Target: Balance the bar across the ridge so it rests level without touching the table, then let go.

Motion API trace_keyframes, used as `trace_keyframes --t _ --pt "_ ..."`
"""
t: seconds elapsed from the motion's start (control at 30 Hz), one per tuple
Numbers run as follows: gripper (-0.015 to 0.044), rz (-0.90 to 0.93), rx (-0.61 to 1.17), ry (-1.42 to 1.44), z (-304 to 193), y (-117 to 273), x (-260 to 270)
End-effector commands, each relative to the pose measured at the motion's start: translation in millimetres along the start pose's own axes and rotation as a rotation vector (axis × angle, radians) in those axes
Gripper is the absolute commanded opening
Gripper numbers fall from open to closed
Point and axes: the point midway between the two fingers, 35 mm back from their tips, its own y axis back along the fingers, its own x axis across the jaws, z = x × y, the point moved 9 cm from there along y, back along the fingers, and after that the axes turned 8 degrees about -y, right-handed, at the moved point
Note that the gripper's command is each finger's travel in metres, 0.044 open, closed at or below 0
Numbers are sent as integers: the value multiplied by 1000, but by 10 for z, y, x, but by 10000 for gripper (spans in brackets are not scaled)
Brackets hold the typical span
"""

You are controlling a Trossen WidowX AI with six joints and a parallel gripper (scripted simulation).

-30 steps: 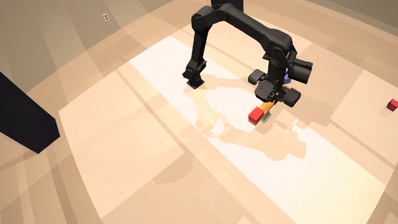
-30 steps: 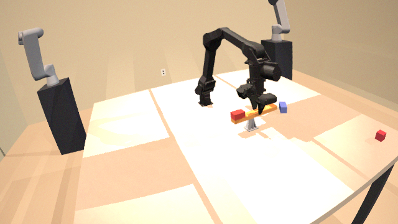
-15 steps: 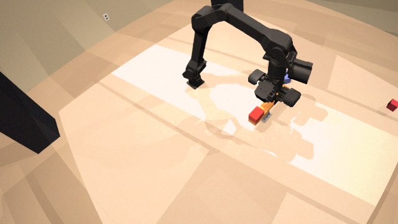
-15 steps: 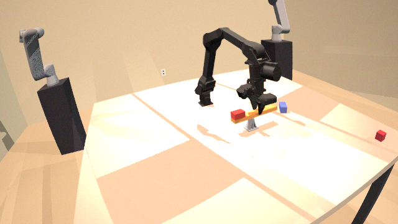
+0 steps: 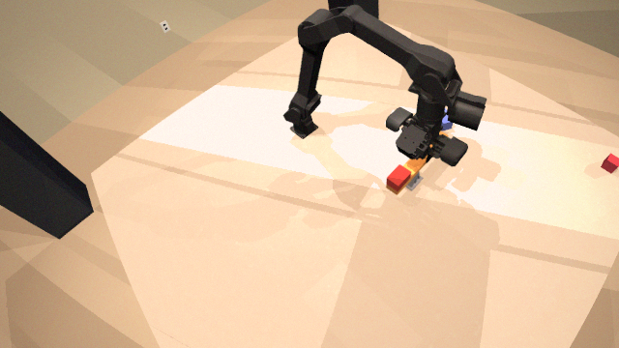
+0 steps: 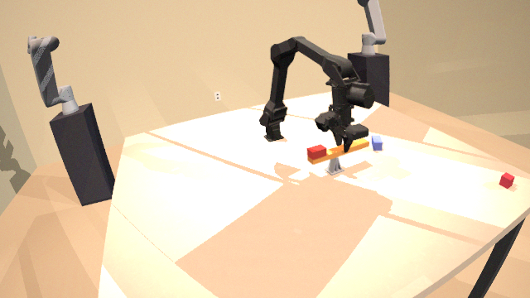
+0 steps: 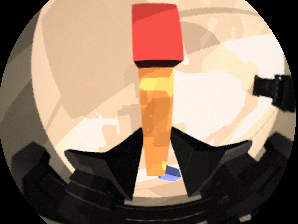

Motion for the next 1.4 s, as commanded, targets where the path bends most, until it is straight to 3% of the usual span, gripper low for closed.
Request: trace_keyframes --t 0.0,0.63,0.87,1.37 --pt "0 -1 0 0 0 -3 1" --pt "0 -1 0 0 0 -3 1" --pt "167 -1 0 0 0 -3 1" --pt "168 -1 0 0 0 -3 1"
